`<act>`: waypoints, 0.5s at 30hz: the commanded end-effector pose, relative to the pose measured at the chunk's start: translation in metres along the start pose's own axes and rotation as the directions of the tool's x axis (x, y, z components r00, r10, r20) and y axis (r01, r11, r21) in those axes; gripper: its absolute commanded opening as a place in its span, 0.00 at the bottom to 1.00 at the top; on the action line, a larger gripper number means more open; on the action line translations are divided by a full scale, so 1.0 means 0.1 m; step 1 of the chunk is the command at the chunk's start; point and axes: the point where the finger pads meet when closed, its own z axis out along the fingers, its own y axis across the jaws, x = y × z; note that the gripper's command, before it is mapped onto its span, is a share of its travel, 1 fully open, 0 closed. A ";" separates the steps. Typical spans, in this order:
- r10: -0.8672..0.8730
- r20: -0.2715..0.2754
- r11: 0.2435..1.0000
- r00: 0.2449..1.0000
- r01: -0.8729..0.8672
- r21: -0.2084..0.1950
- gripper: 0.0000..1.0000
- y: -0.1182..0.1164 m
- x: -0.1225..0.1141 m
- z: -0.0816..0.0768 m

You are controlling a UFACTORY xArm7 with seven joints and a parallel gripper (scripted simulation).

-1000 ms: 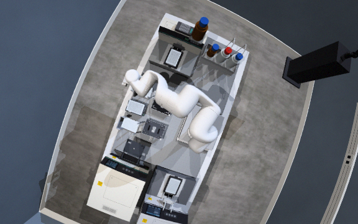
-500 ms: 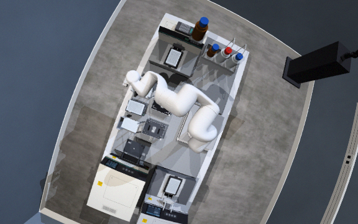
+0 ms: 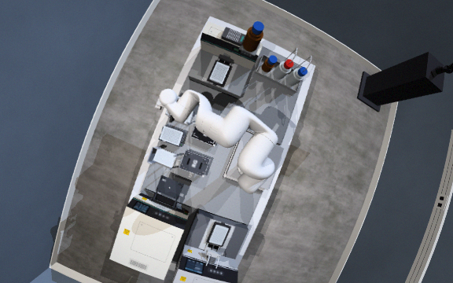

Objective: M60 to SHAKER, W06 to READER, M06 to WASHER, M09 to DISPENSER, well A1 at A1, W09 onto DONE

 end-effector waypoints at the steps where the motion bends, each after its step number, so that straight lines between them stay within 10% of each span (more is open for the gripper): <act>1: 0.000 -0.004 1.000 1.000 0.000 -0.002 0.00 0.00 0.01 -0.02; 15: 0.000 -0.004 1.000 1.000 0.000 -0.002 0.00 0.00 0.01 0.06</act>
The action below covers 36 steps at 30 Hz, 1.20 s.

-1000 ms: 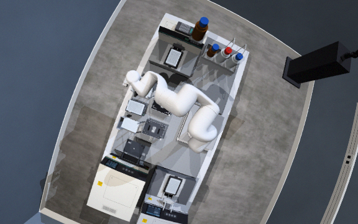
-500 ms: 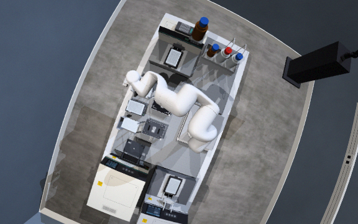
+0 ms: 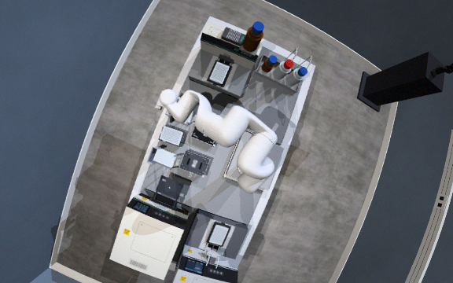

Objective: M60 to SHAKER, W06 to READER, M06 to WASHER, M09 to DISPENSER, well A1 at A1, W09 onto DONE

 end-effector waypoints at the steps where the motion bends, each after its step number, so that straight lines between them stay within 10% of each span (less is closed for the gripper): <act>1: 0.000 -0.005 1.000 1.000 0.000 -0.002 0.00 0.00 0.01 0.01; 36: 0.000 -0.005 1.000 1.000 0.000 -0.002 0.00 0.00 0.01 0.21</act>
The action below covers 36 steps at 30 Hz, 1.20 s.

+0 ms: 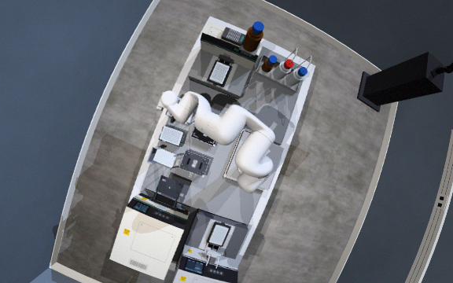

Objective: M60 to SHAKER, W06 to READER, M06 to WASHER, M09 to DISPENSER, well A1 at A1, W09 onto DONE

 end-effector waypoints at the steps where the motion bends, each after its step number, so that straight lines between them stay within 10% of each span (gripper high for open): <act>1: 0.000 -0.005 1.000 1.000 0.000 -0.002 0.00 0.00 0.01 0.01; 36: 0.000 -0.005 1.000 1.000 0.000 -0.002 0.00 0.00 0.01 0.22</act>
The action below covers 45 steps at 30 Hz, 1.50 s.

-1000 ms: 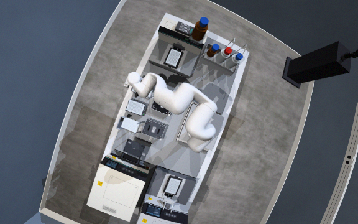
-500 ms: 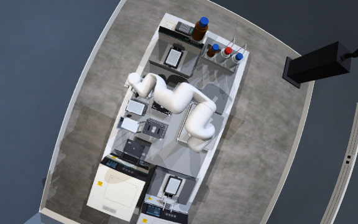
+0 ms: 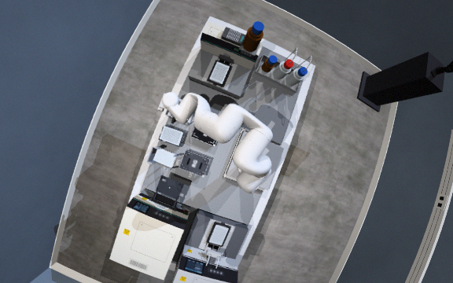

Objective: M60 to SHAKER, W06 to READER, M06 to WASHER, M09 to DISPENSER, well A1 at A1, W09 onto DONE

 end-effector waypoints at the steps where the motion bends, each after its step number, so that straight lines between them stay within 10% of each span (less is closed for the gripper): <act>1: 0.000 -0.005 1.000 1.000 0.000 -0.002 0.00 0.00 0.02 0.01; 45: 0.000 -0.005 1.000 1.000 0.000 -0.002 0.00 0.00 0.02 0.26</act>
